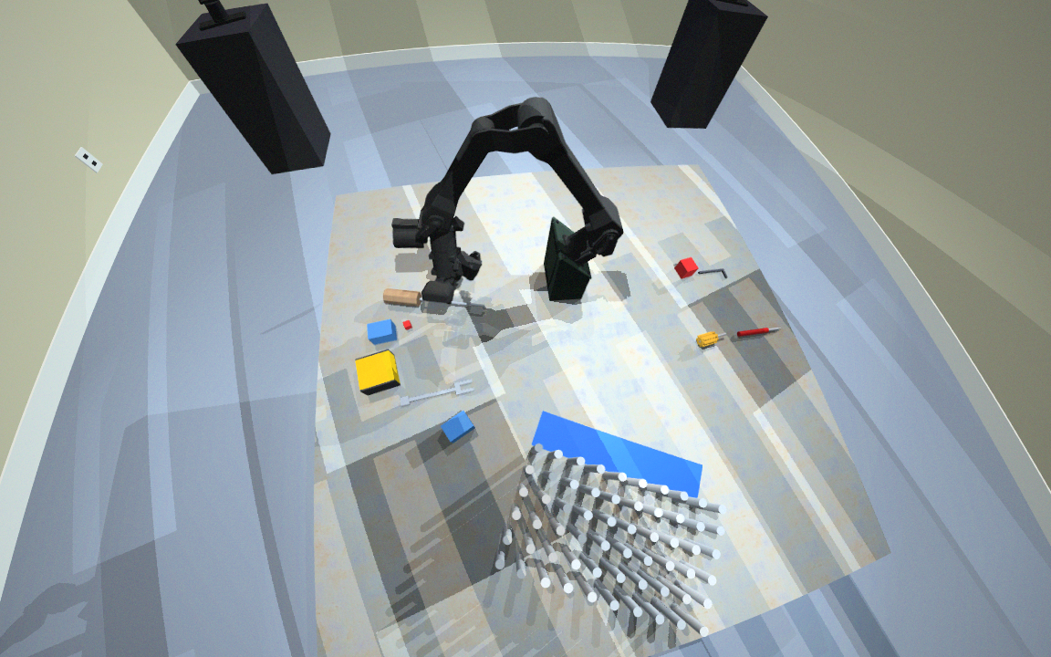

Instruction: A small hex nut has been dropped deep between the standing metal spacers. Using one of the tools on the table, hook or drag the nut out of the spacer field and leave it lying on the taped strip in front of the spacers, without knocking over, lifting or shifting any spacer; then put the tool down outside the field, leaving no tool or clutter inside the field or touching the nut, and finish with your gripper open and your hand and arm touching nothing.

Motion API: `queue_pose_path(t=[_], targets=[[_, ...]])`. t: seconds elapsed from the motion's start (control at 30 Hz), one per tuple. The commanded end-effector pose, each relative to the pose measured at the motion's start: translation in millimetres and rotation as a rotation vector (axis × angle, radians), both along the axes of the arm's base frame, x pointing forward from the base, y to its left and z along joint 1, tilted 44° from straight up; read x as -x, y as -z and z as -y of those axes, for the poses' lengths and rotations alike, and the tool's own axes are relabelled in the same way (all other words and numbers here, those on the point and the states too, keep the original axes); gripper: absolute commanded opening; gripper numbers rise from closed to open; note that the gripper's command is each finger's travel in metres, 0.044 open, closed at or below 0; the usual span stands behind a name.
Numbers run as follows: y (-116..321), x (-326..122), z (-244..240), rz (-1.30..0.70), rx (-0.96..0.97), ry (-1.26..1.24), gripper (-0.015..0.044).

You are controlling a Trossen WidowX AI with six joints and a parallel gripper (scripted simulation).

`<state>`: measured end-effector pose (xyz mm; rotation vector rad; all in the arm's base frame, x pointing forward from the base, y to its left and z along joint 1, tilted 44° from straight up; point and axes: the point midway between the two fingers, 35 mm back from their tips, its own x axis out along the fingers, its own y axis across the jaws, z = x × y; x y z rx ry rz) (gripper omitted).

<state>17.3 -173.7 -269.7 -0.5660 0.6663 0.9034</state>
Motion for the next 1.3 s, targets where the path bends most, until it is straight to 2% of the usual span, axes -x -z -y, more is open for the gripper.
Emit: queue_pose_path(t=[0.0,0.13,0.3,1.27], targets=[[-16.4,2.1,21.4,-0.003,0.018,0.001,0.0],[-33.8,2.9,35.8,-0.002,0.018,0.003,0.0],[-34.1,2.2,37.1,-0.017,0.011,0.011,0.0],[-9.8,-41.6,65.3,-0.624,-0.14,0.467,0.0]])
